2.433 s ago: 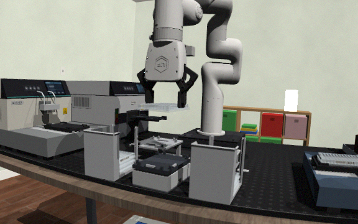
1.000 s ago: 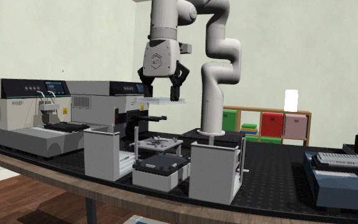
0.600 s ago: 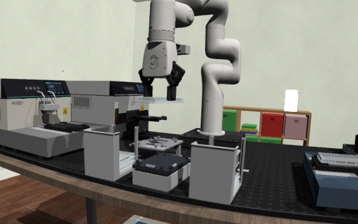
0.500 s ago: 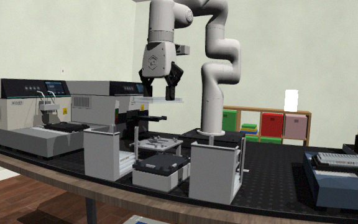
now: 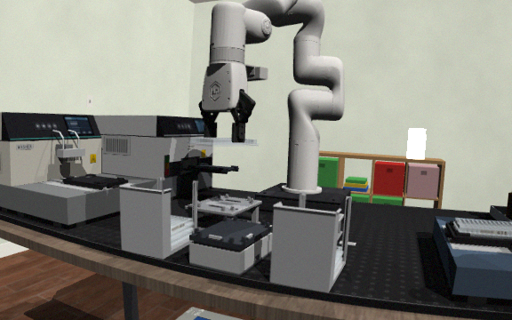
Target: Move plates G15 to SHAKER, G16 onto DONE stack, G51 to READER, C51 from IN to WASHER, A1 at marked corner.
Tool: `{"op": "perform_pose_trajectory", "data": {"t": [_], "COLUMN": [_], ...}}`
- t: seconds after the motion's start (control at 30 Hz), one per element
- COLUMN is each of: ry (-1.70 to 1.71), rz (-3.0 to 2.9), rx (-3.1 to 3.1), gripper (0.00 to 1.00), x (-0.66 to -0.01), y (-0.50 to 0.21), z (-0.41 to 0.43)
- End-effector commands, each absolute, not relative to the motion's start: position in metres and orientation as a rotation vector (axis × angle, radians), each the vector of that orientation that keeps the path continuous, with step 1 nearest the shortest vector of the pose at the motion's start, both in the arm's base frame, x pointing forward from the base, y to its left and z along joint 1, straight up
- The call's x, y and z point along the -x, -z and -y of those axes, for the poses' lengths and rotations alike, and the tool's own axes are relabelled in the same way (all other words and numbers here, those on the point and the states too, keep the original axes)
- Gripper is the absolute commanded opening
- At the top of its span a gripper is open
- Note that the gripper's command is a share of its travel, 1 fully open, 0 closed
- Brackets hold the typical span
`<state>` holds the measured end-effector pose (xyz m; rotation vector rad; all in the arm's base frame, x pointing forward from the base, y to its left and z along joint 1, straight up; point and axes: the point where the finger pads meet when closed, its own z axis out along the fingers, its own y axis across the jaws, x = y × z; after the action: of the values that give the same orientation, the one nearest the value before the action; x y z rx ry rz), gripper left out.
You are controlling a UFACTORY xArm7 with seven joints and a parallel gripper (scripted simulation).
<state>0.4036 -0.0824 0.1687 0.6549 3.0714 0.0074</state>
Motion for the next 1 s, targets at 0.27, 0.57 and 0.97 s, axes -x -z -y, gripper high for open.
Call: {"op": "perform_pose_trajectory", "data": {"t": [0.27, 0.57, 0.97], "ry": [-0.007, -0.007, -0.007], "rz": [-3.027, -2.997, -2.957], "rx": [-0.815, -0.921, -1.044], "gripper": [0.00, 0.00, 0.00], "x": [-0.372, -0.351, -0.323], "y": [-0.171, -0.170, -0.170], "z": [0.106, 0.121, 0.140]}}
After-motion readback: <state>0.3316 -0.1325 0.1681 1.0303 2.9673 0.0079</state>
